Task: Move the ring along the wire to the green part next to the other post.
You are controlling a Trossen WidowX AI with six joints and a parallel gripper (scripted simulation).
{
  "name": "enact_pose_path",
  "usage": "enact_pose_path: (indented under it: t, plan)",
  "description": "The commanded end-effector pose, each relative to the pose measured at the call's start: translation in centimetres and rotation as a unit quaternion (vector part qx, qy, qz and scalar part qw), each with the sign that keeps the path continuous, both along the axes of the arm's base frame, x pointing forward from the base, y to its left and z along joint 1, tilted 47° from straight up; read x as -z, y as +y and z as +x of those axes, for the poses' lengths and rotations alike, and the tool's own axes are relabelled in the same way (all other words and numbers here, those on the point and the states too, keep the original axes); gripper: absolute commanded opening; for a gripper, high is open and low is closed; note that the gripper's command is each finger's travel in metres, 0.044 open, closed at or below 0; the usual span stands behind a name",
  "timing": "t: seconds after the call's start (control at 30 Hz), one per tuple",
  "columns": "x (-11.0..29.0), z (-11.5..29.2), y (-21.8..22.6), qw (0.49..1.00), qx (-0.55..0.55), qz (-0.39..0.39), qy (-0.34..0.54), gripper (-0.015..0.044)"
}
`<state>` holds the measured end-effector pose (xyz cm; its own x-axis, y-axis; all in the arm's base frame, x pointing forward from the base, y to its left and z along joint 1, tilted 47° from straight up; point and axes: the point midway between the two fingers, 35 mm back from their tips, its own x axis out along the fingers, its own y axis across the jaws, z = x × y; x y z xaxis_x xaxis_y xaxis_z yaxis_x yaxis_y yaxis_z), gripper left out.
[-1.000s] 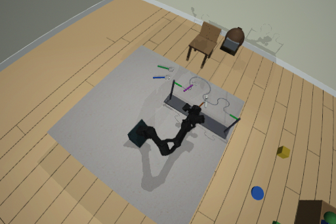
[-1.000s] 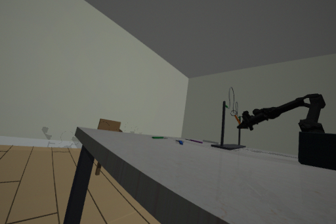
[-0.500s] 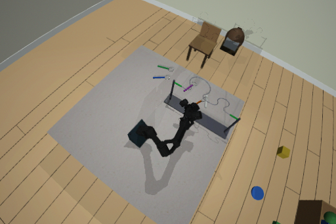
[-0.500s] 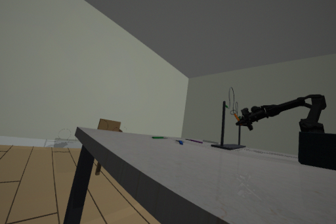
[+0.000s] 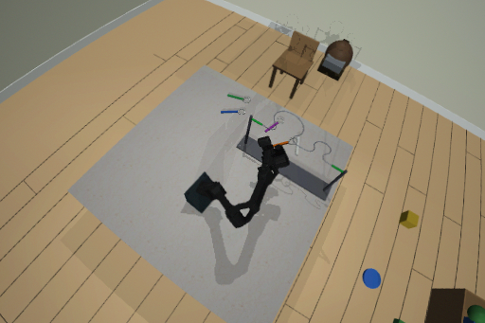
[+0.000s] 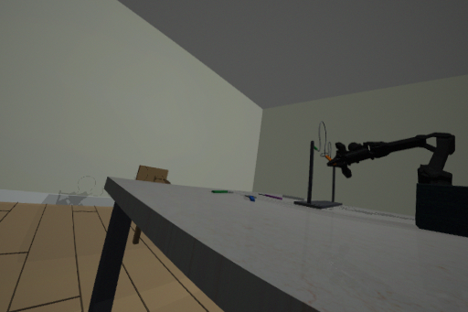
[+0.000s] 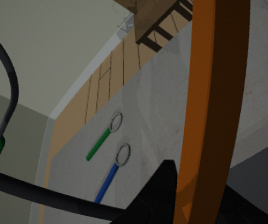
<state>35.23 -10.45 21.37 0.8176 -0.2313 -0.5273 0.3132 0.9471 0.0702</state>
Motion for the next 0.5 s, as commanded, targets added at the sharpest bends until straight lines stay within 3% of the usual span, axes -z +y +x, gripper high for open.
enact_pose_path:
  t: [0.0,0.47]
  plan:
    - [-0.6,0.4,1.6,0.999,-0.001,0.047,-0.014,-0.0150]
    - [-2.5,1.4,5.9,0.978,0.006,0.205,-0.047,-0.0150]
